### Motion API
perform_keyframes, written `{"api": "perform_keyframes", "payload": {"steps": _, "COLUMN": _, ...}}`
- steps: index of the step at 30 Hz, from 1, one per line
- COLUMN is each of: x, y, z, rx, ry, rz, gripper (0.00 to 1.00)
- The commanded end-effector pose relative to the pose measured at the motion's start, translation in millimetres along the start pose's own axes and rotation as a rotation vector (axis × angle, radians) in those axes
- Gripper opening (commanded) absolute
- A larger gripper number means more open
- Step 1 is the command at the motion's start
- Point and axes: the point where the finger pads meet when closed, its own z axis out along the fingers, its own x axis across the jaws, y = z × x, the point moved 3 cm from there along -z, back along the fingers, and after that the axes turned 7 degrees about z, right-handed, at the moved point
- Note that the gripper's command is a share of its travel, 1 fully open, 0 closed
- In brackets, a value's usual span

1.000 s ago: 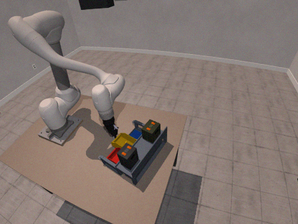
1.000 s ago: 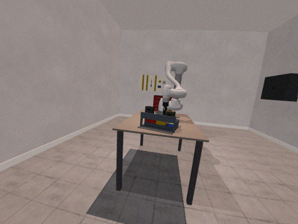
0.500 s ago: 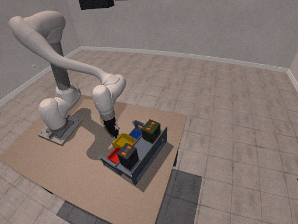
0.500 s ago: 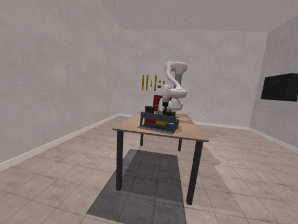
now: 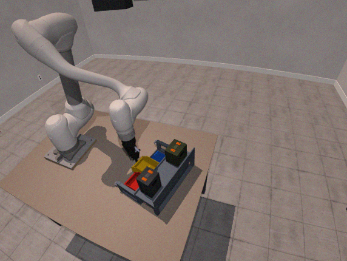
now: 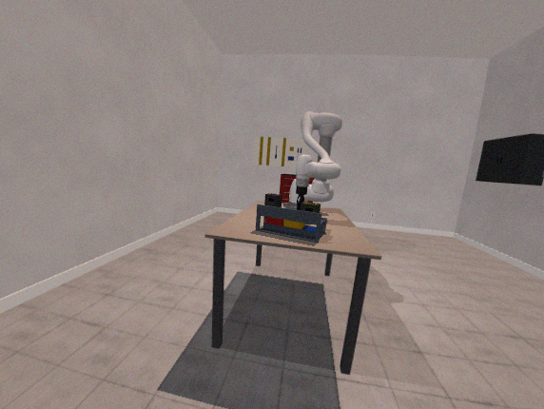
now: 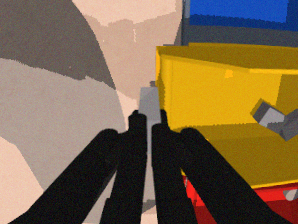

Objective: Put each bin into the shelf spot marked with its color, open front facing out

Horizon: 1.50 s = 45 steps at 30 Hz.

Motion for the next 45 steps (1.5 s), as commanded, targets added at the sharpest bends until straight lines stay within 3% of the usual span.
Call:
{"api": "perform_keyframes", "payload": {"steps": 1, "x": 1, "y": 0, "z": 0, "rx": 0.000, "ry": 0.000, "rz": 0.000, "gripper": 0.10}}
{"api": "perform_keyframes", "payload": {"steps": 45, "x": 27, "y": -3, "z": 0, "rx": 0.000, "ry": 0.000, "rz": 0.000, "gripper": 0.10}}
